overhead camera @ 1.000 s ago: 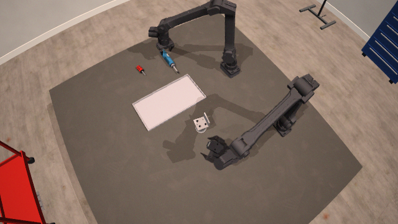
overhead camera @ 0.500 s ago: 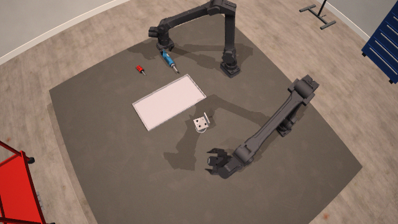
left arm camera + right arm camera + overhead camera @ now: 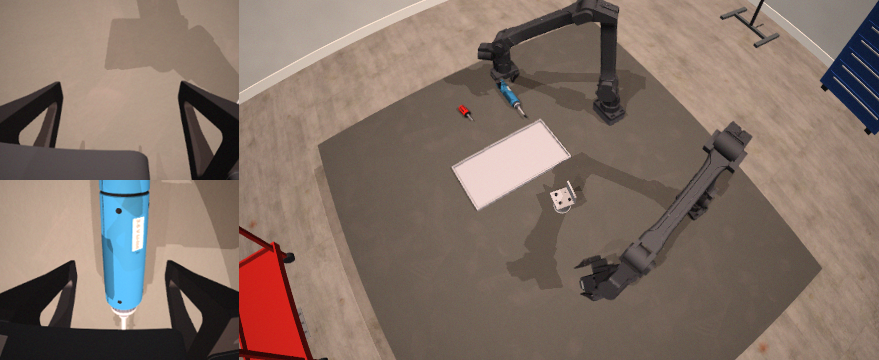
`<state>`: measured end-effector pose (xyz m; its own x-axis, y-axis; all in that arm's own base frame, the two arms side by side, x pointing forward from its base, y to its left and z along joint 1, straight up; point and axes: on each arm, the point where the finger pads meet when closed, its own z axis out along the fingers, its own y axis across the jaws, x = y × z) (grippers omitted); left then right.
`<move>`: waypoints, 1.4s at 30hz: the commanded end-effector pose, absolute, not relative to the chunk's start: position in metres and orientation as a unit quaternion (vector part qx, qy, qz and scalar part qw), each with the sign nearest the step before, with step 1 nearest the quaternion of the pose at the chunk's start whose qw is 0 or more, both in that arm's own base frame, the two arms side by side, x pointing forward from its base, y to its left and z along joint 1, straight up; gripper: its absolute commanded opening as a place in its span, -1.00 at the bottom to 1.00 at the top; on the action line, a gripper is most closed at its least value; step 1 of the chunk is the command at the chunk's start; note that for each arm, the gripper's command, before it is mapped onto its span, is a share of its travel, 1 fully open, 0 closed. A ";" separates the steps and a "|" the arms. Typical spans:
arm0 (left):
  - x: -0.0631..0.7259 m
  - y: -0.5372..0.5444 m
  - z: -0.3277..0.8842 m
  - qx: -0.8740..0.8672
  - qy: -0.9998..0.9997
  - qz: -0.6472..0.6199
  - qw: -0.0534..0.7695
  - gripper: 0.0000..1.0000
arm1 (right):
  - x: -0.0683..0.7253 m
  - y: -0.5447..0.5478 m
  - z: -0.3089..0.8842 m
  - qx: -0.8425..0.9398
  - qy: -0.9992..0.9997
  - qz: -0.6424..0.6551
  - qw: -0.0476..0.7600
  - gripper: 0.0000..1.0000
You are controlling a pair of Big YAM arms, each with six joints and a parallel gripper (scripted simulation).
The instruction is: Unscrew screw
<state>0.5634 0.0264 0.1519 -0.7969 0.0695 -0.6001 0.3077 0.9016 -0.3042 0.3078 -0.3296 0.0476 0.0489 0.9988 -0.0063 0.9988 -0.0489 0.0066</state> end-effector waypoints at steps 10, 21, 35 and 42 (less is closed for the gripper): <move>0.596 0.076 0.181 -0.015 0.931 -0.163 0.326 0.72 | 0.315 -0.338 0.059 0.724 0.690 0.000 0.017 0.30; 0.599 0.101 0.177 -0.095 0.937 -0.137 0.307 0.72 | 0.315 -0.338 0.059 0.724 0.690 0.000 0.017 0.30; 0.600 0.183 0.182 -0.270 0.908 -0.073 0.311 0.72 | 0.315 -0.338 0.059 0.724 0.690 0.000 0.017 0.30; 0.591 0.186 0.180 -0.269 0.908 -0.071 0.314 0.72 | 0.315 -0.338 0.059 0.724 0.690 0.000 0.017 0.30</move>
